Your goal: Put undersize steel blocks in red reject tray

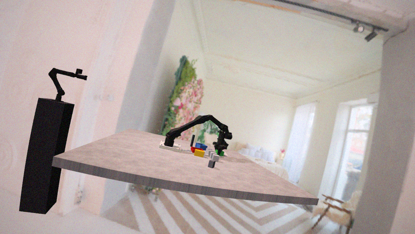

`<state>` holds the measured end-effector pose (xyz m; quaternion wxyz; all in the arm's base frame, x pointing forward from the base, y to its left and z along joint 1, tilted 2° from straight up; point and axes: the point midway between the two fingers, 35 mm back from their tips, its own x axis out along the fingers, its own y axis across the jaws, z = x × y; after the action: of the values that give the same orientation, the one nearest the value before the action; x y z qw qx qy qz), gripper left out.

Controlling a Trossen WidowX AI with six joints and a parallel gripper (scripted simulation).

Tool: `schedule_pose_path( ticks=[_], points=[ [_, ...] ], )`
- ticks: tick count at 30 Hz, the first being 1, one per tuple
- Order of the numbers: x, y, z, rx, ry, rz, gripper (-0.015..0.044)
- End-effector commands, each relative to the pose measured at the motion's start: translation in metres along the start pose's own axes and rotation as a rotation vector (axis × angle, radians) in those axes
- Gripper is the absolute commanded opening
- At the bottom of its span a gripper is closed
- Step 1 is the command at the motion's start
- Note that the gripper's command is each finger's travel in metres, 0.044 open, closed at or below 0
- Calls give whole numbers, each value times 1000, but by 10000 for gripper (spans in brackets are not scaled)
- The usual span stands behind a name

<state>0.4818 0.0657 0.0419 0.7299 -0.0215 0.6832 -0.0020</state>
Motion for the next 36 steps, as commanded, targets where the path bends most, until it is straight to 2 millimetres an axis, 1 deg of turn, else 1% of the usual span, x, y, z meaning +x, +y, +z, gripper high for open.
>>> schedule_pose_path(
  ticks=[1,15,17,19,20,26,36],
  points=[
    [-5,0,4,-4,-17,-1,0],
    [-6,0,7,-4,-17,-1,0],
    [-13,0,7,-3,-13,-1,0],
    [-31,0,4,-1,-4,0,0],
    [-36,0,3,0,-1,0,0],
    [-38,0,0,-2,28,-3,0],
    [-30,0,-2,-4,40,-5,0]
  ],
)
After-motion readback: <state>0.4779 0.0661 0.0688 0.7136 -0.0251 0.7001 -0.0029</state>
